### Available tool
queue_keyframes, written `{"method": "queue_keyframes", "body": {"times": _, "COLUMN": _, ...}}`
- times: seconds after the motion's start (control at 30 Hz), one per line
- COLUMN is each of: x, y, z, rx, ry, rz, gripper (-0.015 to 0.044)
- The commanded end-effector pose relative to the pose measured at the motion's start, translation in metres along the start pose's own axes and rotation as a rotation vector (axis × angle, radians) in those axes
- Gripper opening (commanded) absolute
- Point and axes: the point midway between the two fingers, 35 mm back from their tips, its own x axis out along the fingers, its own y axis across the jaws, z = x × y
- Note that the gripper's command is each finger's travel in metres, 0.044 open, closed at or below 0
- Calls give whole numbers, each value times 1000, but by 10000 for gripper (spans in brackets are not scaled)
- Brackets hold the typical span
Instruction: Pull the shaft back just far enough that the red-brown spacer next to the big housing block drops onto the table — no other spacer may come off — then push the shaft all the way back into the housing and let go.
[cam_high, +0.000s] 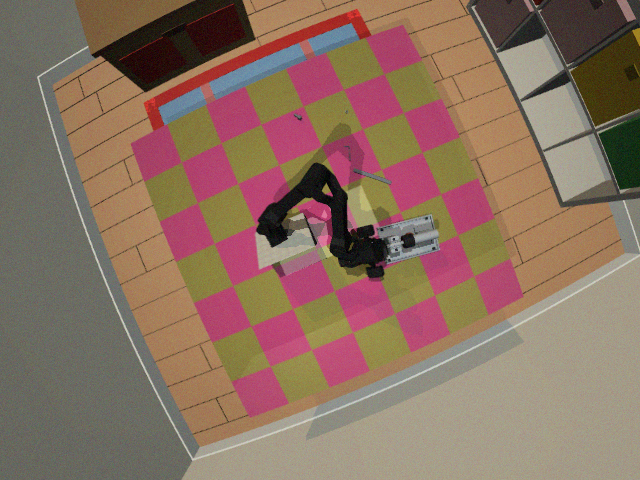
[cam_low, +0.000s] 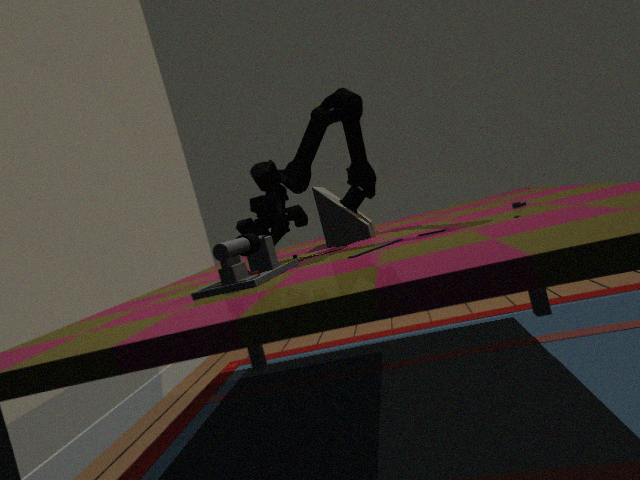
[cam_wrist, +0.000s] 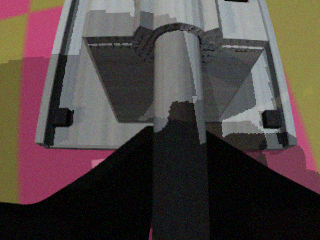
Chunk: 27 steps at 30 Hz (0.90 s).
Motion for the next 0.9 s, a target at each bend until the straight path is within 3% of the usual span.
{"method": "queue_keyframes", "body": {"times": 0.0, "x": 2, "y": -1, "z": 5, "rx": -4, "ry": -6, "rz": -2, "gripper": 0}}
{"method": "queue_keyframes", "body": {"times": 0.87, "x": 8, "y": -1, "z": 11, "rx": -5, "ry": -7, "rz": -1, "gripper": 0}}
